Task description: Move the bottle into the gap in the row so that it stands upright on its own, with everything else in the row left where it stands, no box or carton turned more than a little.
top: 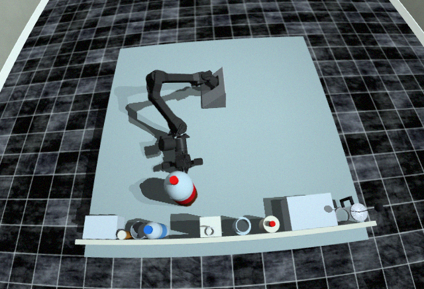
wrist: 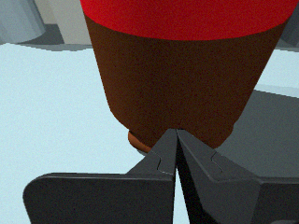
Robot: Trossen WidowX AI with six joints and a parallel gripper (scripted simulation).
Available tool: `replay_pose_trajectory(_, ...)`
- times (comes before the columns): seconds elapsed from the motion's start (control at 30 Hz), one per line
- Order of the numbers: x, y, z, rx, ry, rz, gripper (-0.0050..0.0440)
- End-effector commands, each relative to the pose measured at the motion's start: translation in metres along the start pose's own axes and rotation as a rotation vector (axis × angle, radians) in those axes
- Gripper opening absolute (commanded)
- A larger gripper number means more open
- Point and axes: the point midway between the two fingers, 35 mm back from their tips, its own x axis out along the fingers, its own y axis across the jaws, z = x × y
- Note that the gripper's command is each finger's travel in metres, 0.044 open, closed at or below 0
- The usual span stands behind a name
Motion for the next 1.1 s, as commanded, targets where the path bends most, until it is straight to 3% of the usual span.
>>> replay_pose_trajectory(0.0, 0.002, -0.004, 0.009, 0.003, -0.016, -0.011, -0.005)
replay_pose_trajectory(1.07, 0.015, -0.005, 0.016, 0.003, -0.017, -0.012, -0.005)
